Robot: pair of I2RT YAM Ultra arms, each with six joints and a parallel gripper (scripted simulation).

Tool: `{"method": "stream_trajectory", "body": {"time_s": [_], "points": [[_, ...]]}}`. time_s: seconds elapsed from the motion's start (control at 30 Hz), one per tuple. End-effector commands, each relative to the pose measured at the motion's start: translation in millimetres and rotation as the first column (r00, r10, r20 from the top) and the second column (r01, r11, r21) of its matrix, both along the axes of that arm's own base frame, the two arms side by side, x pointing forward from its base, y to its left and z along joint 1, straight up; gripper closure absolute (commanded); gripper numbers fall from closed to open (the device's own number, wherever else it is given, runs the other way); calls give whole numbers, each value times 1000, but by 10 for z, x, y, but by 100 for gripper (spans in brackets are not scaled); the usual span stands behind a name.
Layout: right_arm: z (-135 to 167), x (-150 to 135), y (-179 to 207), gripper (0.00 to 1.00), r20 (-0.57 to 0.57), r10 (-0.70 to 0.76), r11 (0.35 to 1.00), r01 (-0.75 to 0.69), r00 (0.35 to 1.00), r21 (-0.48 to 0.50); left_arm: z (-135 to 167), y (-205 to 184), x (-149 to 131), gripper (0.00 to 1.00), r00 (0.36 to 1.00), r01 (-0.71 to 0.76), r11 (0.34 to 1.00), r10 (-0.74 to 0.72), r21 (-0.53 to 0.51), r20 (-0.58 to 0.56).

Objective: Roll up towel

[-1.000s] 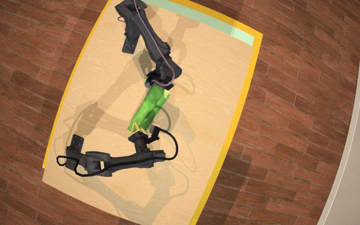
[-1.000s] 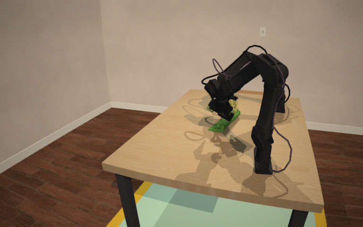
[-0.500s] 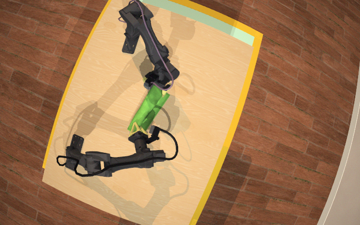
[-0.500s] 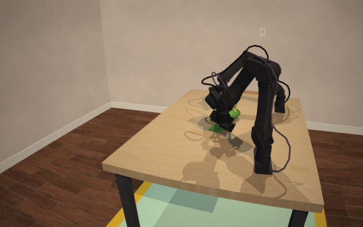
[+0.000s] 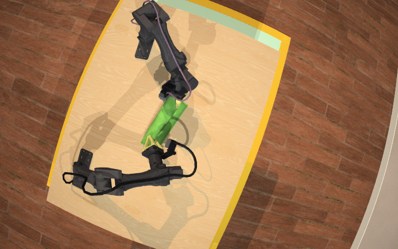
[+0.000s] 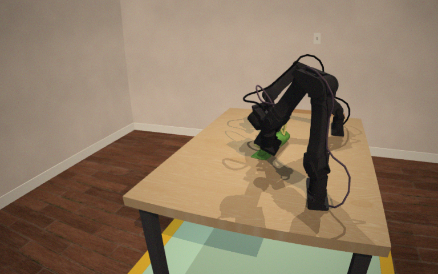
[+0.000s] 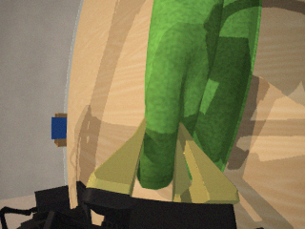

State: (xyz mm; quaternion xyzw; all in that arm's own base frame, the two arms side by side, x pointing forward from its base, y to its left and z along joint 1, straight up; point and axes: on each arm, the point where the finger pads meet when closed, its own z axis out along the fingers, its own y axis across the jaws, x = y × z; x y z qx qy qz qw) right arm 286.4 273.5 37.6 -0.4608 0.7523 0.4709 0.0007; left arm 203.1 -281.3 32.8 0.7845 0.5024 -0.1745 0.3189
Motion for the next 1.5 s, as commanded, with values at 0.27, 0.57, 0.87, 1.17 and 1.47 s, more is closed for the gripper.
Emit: {"method": "stream_trajectory", "body": {"time_s": [0.27,0.57,0.87,1.17,1.47], "points": [[-81,12,-32,70,-3,13,999,-13,1000,-32,70,-86,50,63,1000,3,1000,-3,-22,12],[-81,12,-32,70,-3,13,999,-13,1000,-32,70,-86,50,68,1000,3,1000,-3,-22,12],[-15,12,-32,41,-3,13,999,-13,1000,-32,70,-86,50,68,1000,3,1000,-3,-22,12],[39,12,-32,15,-3,13,999,-13,1000,-32,70,-86,50,68,1000,3,1000,-3,-22,12],[242,167,-272,15,-3,13,999,-13,1000,-32,79,-86,50,68,998,2,1000,-2,4,-68]]}}
